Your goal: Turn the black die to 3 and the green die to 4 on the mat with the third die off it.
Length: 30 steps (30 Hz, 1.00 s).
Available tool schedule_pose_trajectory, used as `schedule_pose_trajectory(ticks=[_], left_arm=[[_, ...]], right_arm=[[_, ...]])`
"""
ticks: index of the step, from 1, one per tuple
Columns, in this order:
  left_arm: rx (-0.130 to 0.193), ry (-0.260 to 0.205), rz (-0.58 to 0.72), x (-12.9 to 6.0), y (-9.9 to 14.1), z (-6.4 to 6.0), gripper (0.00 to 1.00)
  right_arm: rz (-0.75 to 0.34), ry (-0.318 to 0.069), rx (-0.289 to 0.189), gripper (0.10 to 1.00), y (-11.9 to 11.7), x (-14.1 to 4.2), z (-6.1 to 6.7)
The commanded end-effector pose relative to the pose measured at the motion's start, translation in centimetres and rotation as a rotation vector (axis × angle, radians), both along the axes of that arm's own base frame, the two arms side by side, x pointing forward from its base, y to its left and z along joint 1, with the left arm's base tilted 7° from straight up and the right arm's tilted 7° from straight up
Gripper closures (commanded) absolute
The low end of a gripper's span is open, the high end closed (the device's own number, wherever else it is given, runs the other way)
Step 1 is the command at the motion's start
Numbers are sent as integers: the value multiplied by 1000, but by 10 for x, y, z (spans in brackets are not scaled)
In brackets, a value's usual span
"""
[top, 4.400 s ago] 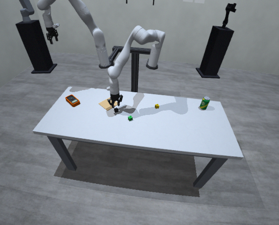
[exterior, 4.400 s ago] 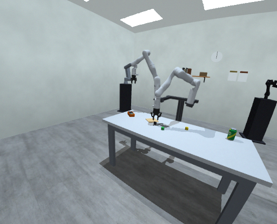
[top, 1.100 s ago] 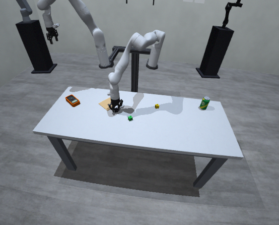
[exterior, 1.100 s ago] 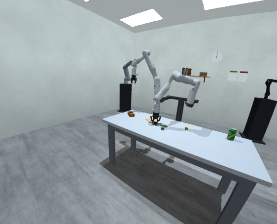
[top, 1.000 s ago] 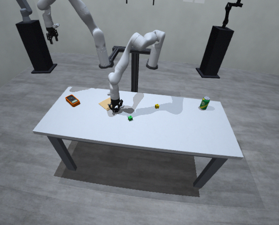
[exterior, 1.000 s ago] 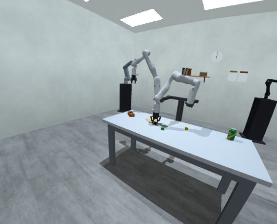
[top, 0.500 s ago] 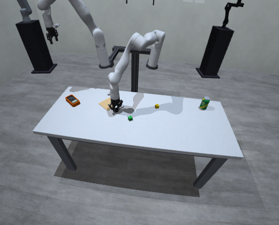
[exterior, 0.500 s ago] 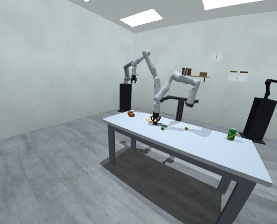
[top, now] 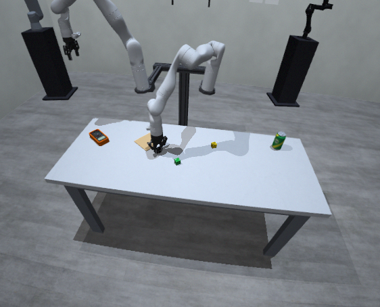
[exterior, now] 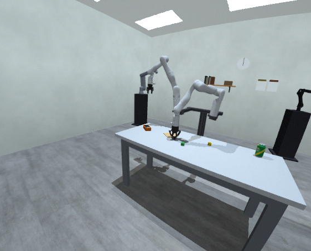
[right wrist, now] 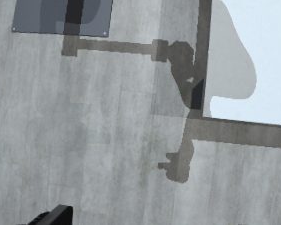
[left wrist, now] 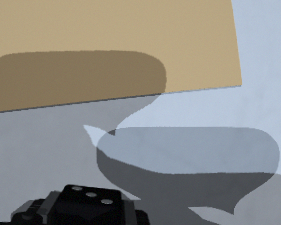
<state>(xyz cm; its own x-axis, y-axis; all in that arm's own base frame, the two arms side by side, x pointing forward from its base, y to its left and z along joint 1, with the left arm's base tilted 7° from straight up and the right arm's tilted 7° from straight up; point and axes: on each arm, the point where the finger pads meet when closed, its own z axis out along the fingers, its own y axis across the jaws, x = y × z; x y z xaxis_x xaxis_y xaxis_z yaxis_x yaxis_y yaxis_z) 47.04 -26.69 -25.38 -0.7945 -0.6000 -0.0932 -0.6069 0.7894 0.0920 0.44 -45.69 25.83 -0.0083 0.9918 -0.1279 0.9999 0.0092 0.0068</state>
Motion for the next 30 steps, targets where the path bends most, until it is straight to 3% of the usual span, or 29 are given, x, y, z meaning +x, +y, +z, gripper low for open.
schedule_pose_trajectory(ticks=[1, 8, 12, 17, 19, 22, 25, 30], left_arm=[[-1, -2, 0, 1, -1, 1, 665], [-1, -2, 0, 1, -1, 7, 665], [-1, -2, 0, 0, -4, 27, 665], [-1, -2, 0, 0, -9, 64, 665], [-1, -2, 0, 0, -9, 64, 665], [-1, -2, 0, -1, -11, 84, 665], [-1, -2, 0, -1, -13, 96, 665], [-1, -2, 0, -1, -14, 100, 665]], right_arm=[[0, 0, -2, 99, 0, 0, 1], [0, 0, -2, 99, 0, 0, 1], [0, 0, -2, 99, 0, 0, 1], [0, 0, -2, 99, 0, 0, 1], [0, 0, -2, 99, 0, 0, 1], [0, 0, -2, 99, 0, 0, 1], [0, 0, -2, 99, 0, 0, 1], [0, 0, -2, 99, 0, 0, 1]])
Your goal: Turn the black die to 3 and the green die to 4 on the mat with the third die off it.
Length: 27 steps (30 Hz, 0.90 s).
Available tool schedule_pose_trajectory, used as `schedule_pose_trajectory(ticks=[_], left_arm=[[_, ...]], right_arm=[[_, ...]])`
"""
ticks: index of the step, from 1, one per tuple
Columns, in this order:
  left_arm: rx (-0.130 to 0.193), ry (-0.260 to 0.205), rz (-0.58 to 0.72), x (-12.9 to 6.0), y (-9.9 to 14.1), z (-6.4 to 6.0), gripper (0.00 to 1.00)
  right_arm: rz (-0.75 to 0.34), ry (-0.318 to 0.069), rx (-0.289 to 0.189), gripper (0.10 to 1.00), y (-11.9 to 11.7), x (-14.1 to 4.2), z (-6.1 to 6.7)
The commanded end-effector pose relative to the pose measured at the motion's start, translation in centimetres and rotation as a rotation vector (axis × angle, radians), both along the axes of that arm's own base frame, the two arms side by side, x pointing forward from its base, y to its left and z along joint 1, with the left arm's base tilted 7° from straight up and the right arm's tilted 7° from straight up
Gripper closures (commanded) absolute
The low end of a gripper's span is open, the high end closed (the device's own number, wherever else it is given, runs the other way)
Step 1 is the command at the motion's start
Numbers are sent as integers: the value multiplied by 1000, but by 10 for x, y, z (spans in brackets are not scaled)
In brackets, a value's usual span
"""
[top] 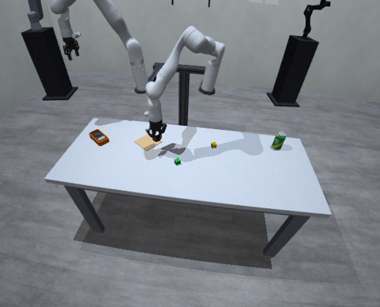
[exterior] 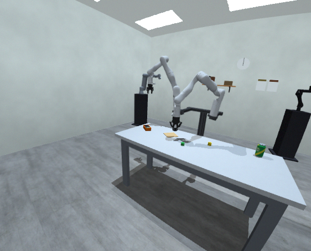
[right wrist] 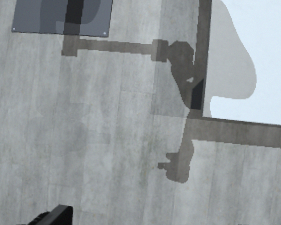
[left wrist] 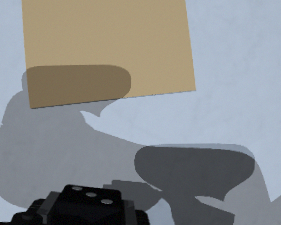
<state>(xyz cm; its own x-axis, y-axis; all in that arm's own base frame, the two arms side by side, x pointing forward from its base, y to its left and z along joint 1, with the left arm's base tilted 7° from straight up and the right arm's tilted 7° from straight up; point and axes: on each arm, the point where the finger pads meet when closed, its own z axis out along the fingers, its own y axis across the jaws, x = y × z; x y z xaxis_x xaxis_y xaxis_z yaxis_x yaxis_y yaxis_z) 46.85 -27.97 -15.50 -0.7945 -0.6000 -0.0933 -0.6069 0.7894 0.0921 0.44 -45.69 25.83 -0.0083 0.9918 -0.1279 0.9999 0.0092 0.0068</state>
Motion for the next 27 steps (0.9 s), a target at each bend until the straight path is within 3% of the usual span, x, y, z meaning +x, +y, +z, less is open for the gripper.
schedule_pose_trajectory(ticks=[1, 15, 27], left_arm=[[-1, -2, 0, 1, -1, 1, 665], [-1, -3, 18, 1, 0, 1, 665], [2, -14, 170, -1, 3, -2, 665]], right_arm=[[0, 0, -2, 99, 0, 0, 1], [0, 0, -2, 99, 0, 0, 1], [0, 0, -2, 99, 0, 0, 1]])
